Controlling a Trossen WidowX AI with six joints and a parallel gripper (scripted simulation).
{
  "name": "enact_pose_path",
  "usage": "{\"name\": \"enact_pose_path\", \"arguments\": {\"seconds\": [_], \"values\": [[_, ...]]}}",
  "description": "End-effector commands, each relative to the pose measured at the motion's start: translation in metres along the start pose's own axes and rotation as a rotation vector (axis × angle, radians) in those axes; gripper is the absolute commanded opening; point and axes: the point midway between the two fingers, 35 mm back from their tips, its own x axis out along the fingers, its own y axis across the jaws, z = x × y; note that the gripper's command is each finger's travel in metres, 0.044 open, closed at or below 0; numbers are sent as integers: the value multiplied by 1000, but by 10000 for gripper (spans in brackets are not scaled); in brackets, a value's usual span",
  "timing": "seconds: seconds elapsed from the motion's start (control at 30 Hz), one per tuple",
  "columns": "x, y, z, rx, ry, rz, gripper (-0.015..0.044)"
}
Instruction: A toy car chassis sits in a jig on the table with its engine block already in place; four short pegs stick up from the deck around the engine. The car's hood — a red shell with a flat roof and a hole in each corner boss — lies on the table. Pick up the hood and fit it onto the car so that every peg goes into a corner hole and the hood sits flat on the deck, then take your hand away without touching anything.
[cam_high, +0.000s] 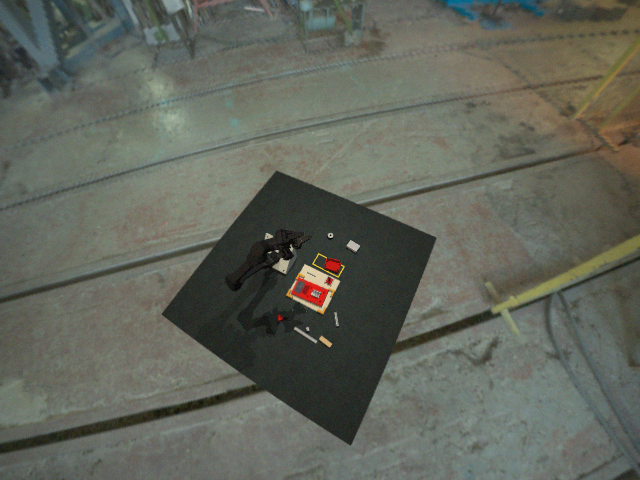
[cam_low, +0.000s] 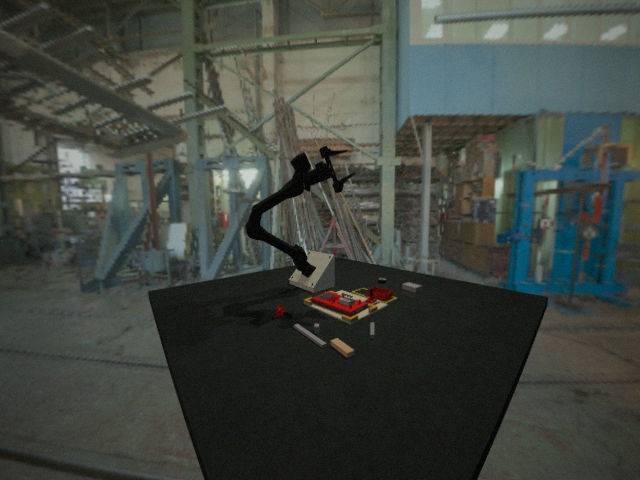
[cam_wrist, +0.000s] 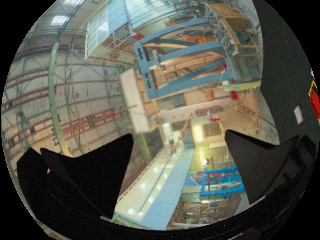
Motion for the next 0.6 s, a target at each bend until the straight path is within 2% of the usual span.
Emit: {"name": "enact_pose_path", "arguments": {"seconds": [0.0, 0.27, 0.57], "values": [[17, -21, -2, -67, 1, -88, 440], [59, -102, -5, -287, 17, -395, 440], [83, -199, 10, -510, 76, -743, 440]]}}
